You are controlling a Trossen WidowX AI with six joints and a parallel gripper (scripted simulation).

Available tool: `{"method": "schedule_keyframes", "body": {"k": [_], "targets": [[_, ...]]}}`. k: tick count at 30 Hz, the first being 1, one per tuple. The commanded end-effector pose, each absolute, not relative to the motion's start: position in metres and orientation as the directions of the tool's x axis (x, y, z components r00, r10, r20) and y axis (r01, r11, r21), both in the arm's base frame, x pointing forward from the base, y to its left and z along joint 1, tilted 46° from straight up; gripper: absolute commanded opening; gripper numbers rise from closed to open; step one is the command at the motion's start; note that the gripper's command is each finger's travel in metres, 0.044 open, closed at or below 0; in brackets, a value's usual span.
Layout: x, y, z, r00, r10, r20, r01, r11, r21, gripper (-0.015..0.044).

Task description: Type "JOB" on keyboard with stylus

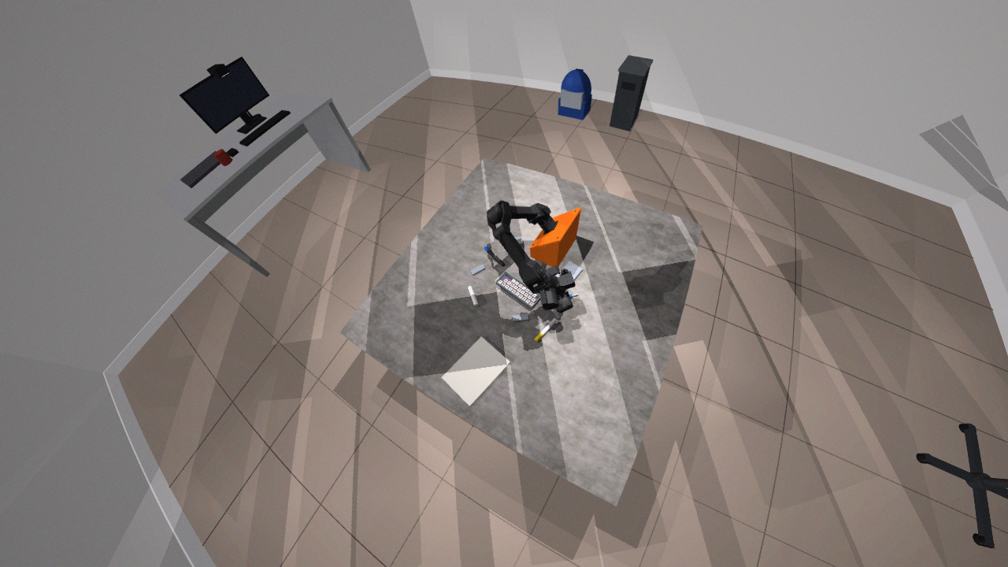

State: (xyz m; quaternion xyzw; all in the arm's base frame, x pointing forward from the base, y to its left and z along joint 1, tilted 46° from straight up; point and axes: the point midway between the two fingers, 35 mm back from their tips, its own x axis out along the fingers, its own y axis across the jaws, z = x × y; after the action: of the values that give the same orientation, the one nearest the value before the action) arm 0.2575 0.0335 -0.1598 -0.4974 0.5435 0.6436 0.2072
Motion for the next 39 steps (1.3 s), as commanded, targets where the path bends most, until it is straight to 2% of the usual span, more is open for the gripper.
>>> {"method": "schedule_keyframes", "body": {"k": [1, 39], "targets": [[0.255, 0.029, -0.162, -0.425, -0.28, -0.861, -0.803, -0.323, 0.501, 0.015], [0.252, 0.019, -0.173, -0.425, -0.281, -0.861, -0.802, -0.323, 0.502, 0.015]]}}
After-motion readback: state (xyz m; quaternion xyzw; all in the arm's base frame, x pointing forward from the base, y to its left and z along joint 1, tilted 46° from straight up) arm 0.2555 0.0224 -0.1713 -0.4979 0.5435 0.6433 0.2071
